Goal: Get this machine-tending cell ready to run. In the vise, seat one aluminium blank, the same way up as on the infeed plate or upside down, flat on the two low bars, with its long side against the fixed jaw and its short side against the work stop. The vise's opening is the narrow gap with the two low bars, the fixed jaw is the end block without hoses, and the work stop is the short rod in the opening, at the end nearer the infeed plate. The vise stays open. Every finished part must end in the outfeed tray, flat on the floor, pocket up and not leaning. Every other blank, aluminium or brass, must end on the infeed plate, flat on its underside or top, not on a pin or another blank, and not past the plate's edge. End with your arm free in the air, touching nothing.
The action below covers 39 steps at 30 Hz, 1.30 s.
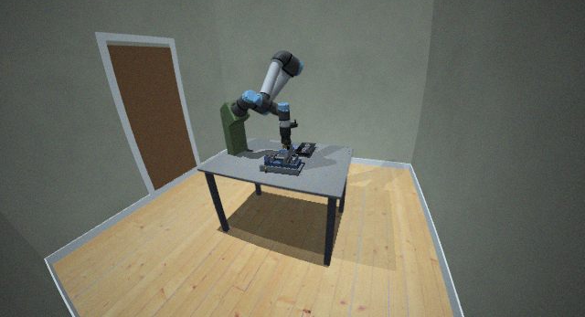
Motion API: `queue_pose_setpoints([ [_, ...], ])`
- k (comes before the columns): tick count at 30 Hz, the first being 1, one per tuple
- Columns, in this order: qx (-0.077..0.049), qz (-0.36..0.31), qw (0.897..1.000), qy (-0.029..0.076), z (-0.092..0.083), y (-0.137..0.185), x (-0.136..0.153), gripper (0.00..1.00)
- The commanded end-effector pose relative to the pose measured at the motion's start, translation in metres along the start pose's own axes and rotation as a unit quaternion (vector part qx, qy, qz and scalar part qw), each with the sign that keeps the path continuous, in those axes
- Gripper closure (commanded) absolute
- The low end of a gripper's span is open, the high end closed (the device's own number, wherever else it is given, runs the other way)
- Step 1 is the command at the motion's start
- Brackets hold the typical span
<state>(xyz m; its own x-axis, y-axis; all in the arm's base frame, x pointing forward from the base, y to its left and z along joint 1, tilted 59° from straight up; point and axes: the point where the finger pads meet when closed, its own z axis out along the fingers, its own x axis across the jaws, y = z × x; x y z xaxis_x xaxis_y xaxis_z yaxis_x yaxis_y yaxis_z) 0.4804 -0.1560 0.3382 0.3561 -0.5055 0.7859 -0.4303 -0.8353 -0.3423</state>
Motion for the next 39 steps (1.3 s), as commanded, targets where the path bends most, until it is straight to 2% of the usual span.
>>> queue_pose_setpoints([
  [1,0.000,0.000,1.000,0.000,-0.0043,-0.0002,0.0003,1.00],
  [22,0.000,-0.008,1.000,0.000,-0.0086,-0.0004,0.0002,1.00],
  [26,0.000,-0.051,0.999,0.000,-0.0086,-0.0017,-0.0004,1.00],
  [31,0.000,-0.151,0.989,0.000,-0.0085,-0.0041,-0.0017,1.00],
  [37,0.000,-0.271,0.962,0.000,-0.0084,-0.0057,-0.0028,1.00],
  [39,0.000,-0.271,0.962,0.000,-0.0084,-0.0057,-0.0028,1.00],
])
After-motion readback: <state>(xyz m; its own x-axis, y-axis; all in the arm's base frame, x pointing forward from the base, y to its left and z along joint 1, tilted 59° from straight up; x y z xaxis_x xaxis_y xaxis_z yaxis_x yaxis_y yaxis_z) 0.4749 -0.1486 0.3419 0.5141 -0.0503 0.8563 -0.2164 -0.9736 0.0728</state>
